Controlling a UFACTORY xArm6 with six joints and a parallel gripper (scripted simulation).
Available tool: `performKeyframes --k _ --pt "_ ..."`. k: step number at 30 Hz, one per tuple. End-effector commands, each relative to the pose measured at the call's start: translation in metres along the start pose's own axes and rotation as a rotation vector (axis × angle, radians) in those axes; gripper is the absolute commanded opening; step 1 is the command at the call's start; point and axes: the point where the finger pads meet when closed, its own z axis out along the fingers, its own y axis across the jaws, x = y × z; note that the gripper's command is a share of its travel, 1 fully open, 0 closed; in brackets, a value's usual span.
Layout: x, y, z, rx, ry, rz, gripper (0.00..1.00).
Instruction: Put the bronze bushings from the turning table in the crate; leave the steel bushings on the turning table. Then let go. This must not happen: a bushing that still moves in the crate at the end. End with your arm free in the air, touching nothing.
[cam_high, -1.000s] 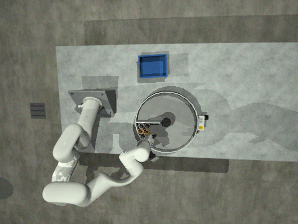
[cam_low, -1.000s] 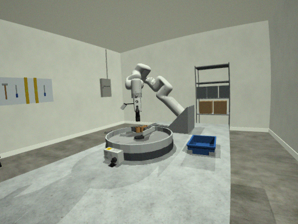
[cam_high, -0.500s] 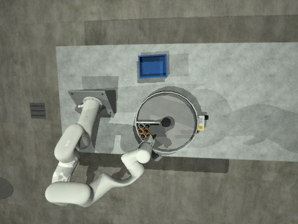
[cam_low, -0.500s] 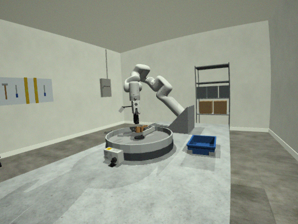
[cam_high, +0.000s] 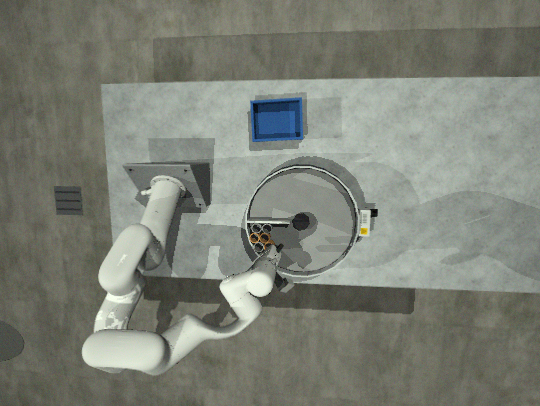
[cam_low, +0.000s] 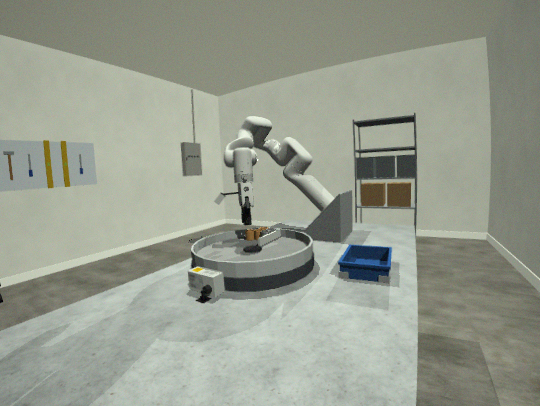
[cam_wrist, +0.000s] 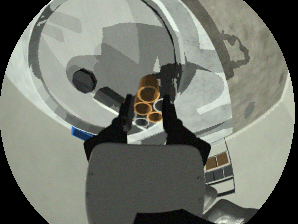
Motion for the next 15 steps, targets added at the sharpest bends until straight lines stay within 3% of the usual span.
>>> performKeyframes --k 1,15 --pt "0.0023 0.0001 -0.0009 0.002 0.002 0.001 0.47" --pt "0.0023 0.0001 0.0030 0.002 0.002 0.001 0.47"
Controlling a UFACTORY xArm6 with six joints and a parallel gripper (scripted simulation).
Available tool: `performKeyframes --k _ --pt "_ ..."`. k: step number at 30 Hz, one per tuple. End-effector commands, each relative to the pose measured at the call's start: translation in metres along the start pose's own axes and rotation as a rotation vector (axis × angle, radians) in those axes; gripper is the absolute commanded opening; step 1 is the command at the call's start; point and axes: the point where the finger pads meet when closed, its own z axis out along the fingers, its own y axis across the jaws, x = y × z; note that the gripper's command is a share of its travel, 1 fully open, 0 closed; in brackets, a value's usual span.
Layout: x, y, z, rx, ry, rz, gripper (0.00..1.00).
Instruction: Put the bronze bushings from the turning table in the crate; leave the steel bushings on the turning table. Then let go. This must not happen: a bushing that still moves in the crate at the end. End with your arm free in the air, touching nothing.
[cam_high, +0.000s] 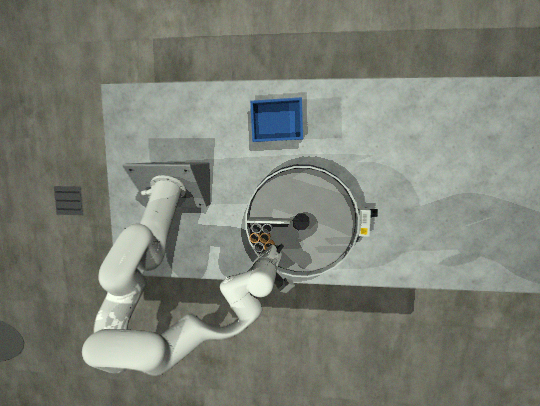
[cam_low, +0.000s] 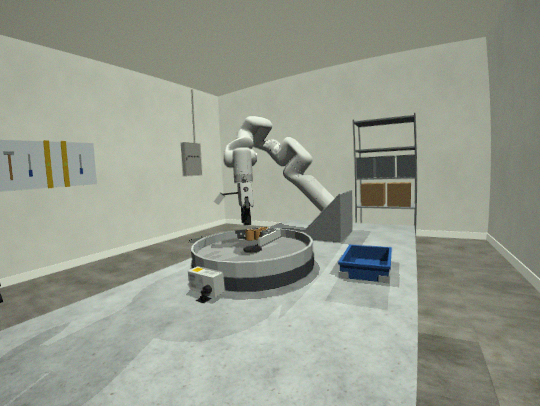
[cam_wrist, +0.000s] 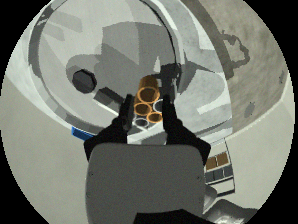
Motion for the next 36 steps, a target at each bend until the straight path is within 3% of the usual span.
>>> performKeyframes --k 1,6,25,36 --pt "0.001 0.000 0.007 0.002 0.002 0.001 0.47" --pt "0.001 0.000 0.023 0.002 0.002 0.001 0.47" --pt "0.001 0.000 0.025 0.002 0.002 0.001 0.47" --pt "0.001 -0.001 0.042 0.002 0.002 0.001 0.47"
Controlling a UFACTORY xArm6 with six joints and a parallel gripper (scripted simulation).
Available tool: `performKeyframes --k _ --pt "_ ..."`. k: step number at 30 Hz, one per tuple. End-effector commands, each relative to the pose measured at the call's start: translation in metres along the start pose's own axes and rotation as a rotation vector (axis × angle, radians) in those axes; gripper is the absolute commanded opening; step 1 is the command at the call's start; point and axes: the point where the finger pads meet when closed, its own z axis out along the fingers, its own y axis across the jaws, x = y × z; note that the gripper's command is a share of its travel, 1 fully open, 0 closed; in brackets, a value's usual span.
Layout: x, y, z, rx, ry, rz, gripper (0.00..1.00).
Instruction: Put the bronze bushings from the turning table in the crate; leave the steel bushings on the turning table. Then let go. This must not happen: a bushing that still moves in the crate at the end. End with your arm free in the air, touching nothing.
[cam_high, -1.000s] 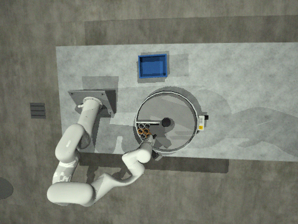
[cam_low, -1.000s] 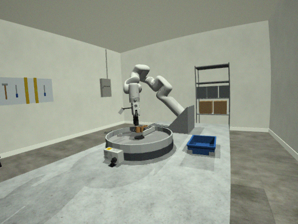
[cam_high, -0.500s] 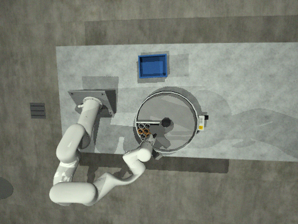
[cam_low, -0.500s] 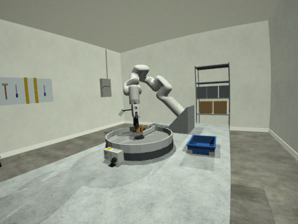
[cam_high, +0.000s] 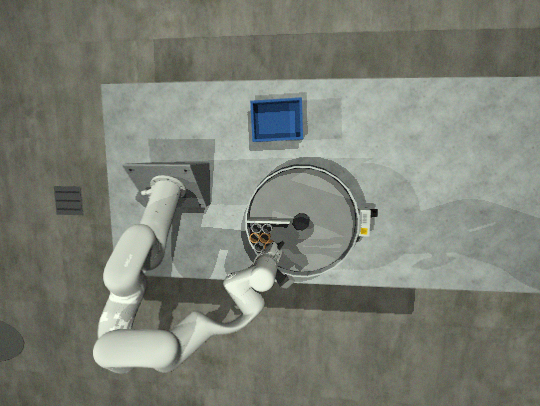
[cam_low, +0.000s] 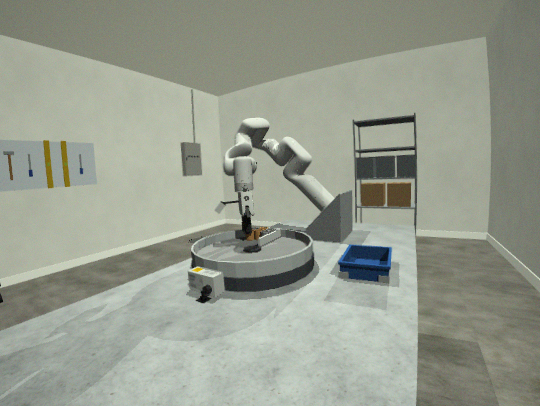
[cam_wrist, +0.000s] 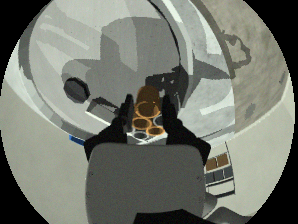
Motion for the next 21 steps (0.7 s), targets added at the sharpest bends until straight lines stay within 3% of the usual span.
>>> performKeyframes --k 1,20,21 --pt "0.0012 -0.0006 0.0085 0.002 0.002 0.001 0.47" --pt "0.0012 -0.0006 0.0130 0.002 0.002 0.001 0.47" --pt "0.0012 -0.0006 0.0130 0.002 0.002 0.001 0.00"
